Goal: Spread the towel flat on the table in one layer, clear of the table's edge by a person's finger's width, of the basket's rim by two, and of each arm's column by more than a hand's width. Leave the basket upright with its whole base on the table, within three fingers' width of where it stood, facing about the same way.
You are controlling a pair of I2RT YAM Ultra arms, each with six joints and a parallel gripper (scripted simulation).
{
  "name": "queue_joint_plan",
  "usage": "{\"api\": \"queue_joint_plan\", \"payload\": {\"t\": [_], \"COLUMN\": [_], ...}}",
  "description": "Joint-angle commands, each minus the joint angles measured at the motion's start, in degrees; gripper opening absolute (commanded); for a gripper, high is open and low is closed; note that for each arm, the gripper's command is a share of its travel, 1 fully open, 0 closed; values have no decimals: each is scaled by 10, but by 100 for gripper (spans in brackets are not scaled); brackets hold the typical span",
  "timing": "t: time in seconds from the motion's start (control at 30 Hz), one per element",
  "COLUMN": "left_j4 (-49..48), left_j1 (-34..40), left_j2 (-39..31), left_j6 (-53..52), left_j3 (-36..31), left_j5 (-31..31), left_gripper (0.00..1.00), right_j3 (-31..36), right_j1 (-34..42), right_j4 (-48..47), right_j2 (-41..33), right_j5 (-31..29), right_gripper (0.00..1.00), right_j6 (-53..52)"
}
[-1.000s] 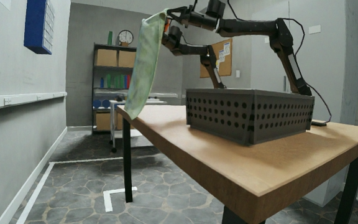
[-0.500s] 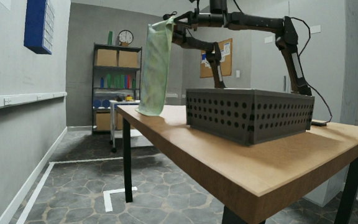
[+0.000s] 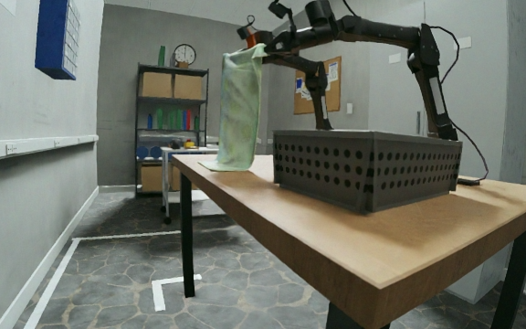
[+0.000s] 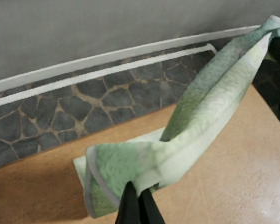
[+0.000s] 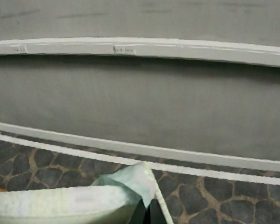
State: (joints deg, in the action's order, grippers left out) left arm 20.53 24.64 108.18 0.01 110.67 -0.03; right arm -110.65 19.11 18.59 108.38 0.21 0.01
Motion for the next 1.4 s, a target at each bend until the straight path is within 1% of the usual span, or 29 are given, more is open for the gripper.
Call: {"api": "queue_joint_plan", "payload": {"t": [0.0, 0.03, 0.17, 0.2, 0.27, 0.3, 0.33, 0.37, 0.4, 0.47, 0.5, 0.67, 0.7, 0.77, 0.8, 0.87, 0.9, 0.97, 1.0, 1.07, 1.1, 1.23, 1.27, 1.33, 1.37], "left_j4": [64, 105, 110, 151, 152, 192, 194, 196, 234, 238, 271, 275, 307, 307, 330, 329, 353, 351, 304, 297, 267, 256, 224, 216, 188], "left_j1": [10, 20, 16, 32, 32, 43, 43, 44, 56, 57, 69, 70, 84, 84, 97, 98, 112, 113, 128, 129, 144, 145, 161, 162, 177], "left_j2": [-23, -25, -27, -28, -28, -28, -28, -28, -7, -5, -3, -1, 2, 1, 1, -6, 8, 7, -32, -35, -53, -58, -75, -78, -90], "left_j6": [1, 0, 2, 1, 1, 1, 1, 2, 0, 2, 1, 3, 2, 2, 1, 2, 0, 2, 1, 3, 2, 3, 3, 3, 2], "left_j3": [-3, -7, -8, -4, -4, 16, 17, 18, 18, 20, 17, 19, 1, 0, -15, -18, -25, -29, -89, -96, -151, -161, -215, -220, -266], "left_j5": [-3, -3, -4, -3, -2, -1, -1, -1, -1, -1, -1, -1, -1, -1, 0, 0, 0, 0, 1, 1, 1, 0, -3, -3, -2], "left_gripper": [0, 0, 0, 0, 0, 0, 0, 0, 0, 0, 0, 0, 0, 0, 0, 0, 0, 0, 0, 0, 0, 0, 0, 0, 0], "right_j3": [8, 11, 11, 10, 6, 7, -14, -15, -11, -15, 8, 12, 30, 36, 63, 70, 146, 160, 226, 241, 303, 315, 379, 385, 441], "right_j1": [-7, -8, -8, -8, -9, -9, -9, -9, -10, -10, -10, -11, -11, -11, -12, -12, -13, -13, -14, -14, -15, -16, -17, -17, -17], "right_j4": [87, 133, 143, 193, 201, 249, 251, 255, 299, 306, 349, 352, 381, 378, 395, 392, 348, 336, 312, 297, 274, 261, 234, 226, 204], "right_j2": [-27, -36, -38, -43, -42, -46, -48, -47, -51, -49, -49, -51, -58, -61, -70, -75, -109, -118, -148, -159, -188, -197, -229, -233, -258], "right_j5": [-3, -3, -2, -2, -2, -2, -2, -2, -3, -2, -2, -2, -3, -3, -3, -3, -3, -3, -3, -3, -3, -3, -3, -3, -3], "right_gripper": [0, 0, 0, 0, 0, 0, 0, 0, 0, 0, 0, 0, 0, 0, 0, 0, 0, 0, 0, 0, 0, 0, 0, 0, 0], "right_j6": [1, 1, 1, 1, 2, 2, 2, 2, 2, 2, 2, 3, 3, 3, 3, 3, 3, 3, 3, 4, 4, 4, 4, 4, 4]}}
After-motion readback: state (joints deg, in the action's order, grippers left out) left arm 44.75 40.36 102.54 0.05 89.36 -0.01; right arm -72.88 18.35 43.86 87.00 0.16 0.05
